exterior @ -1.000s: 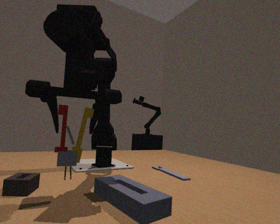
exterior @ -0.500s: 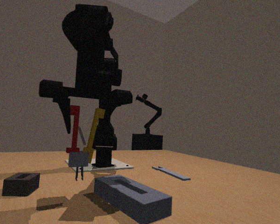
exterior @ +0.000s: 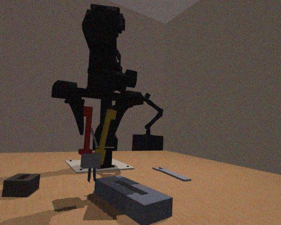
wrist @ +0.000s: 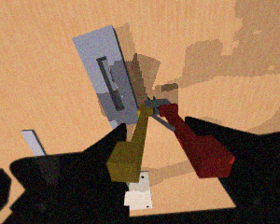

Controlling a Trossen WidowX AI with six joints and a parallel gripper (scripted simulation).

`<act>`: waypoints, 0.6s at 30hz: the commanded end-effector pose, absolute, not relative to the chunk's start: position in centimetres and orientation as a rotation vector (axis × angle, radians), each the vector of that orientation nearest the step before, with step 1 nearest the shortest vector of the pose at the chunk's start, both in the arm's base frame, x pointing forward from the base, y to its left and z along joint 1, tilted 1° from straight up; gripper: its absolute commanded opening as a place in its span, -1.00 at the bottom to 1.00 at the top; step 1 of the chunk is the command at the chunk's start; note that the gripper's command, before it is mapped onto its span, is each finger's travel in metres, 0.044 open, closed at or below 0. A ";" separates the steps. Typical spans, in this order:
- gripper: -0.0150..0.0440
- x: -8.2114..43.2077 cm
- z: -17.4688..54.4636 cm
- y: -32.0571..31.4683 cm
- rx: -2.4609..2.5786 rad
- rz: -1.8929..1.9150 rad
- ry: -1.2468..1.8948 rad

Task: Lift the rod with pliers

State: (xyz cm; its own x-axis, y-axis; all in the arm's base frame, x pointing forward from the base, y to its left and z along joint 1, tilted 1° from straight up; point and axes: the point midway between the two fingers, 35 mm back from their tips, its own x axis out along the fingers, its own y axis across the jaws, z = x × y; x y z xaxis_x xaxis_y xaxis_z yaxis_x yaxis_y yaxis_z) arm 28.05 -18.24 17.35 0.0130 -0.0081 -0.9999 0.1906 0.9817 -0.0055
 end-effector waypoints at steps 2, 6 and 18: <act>0.58 28.7 17.5 -17.5 0.132 -0.140 1.547; 0.58 29.1 17.5 -16.9 0.120 -0.128 1.548; 0.58 30.2 17.5 -15.2 0.086 -0.091 1.549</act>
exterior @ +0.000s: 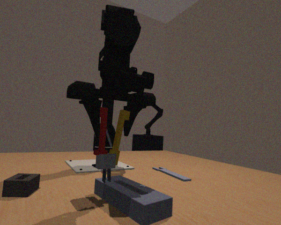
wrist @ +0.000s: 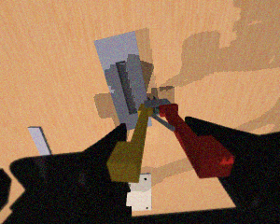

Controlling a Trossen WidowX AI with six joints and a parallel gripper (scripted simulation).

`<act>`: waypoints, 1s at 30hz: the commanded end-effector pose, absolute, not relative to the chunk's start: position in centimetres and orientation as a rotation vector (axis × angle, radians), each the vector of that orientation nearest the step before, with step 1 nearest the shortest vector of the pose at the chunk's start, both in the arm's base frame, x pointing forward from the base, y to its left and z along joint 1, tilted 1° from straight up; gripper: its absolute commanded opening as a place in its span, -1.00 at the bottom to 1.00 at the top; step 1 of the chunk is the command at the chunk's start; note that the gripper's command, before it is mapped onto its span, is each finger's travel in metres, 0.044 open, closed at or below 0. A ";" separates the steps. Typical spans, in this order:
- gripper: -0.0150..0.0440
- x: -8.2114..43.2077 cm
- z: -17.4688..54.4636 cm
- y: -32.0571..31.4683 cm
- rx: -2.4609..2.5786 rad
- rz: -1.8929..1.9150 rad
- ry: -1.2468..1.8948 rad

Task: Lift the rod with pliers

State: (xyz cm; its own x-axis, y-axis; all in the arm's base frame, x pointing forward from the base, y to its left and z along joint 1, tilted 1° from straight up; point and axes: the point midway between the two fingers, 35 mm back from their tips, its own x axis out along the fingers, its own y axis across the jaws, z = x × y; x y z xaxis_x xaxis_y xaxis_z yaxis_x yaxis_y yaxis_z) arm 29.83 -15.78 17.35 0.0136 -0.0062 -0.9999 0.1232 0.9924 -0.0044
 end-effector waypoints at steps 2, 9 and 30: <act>0.58 30.4 17.5 -15.0 0.080 -0.085 1.549; 0.58 31.0 17.5 -13.9 0.060 -0.064 1.550; 0.58 32.4 17.4 -11.8 0.017 -0.020 1.548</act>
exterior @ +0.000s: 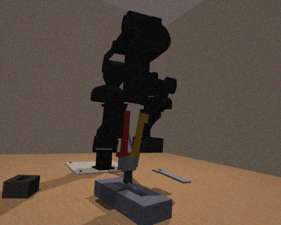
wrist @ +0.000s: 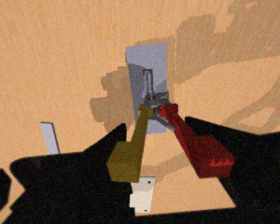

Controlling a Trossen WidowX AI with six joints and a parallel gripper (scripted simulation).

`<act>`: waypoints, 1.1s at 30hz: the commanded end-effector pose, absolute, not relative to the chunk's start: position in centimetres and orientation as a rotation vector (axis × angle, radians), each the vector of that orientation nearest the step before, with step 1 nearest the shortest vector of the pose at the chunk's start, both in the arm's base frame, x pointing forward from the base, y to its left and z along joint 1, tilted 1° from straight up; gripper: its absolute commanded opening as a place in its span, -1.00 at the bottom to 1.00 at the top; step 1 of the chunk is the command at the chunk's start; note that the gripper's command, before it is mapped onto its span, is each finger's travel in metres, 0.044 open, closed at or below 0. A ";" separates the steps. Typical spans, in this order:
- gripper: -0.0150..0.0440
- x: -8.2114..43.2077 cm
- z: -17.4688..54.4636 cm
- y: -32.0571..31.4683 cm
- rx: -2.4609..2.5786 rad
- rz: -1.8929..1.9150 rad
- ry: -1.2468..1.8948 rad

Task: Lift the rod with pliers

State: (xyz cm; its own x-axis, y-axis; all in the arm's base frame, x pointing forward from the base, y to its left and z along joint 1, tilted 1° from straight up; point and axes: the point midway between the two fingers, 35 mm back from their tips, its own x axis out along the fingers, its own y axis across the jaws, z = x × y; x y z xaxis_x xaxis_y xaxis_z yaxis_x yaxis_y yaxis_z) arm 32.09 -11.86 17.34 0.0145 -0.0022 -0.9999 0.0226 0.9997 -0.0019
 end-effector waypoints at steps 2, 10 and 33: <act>0.58 32.4 17.4 -11.8 0.017 -0.020 1.547; 0.58 32.5 17.5 -11.9 0.017 -0.020 1.547; 0.58 32.2 17.4 -11.8 0.017 -0.020 1.547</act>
